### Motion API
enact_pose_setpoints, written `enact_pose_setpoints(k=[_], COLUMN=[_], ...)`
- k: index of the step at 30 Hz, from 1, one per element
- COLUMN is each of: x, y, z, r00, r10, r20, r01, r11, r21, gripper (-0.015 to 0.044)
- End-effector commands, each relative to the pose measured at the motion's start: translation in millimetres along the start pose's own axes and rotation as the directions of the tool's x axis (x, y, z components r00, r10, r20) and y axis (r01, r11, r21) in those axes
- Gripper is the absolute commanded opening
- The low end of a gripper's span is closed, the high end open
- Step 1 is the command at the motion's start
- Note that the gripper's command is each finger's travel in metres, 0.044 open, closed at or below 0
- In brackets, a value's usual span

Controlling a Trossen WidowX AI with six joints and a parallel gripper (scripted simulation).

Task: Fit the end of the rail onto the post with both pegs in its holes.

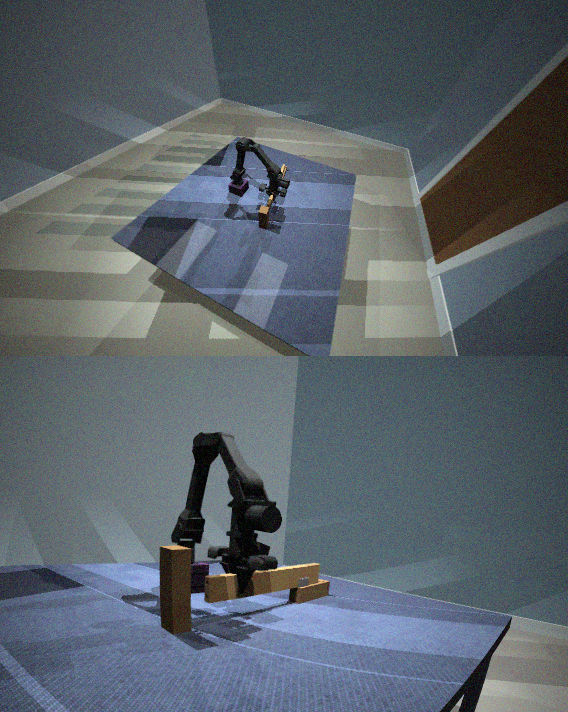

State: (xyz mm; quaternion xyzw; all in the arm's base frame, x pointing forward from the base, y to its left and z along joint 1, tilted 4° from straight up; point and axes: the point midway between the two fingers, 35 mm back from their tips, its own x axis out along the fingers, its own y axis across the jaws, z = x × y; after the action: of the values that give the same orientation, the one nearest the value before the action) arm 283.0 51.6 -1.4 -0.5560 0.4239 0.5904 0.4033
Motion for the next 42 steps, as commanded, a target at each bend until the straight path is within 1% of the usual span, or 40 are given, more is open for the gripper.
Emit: enact_pose_setpoints(k=[1, 42], x=[-0.8, -3.2], y=[-1.0, -0.8], z=[0.3, -10.8], r00=[1.0, 1.0], r10=[-0.009, -0.009], r20=[0.001, 0.0], r01=[0.009, 0.009], r11=[1.0, 1.0], r21=[0.0, 0.0], gripper=[0.0, 0.0])
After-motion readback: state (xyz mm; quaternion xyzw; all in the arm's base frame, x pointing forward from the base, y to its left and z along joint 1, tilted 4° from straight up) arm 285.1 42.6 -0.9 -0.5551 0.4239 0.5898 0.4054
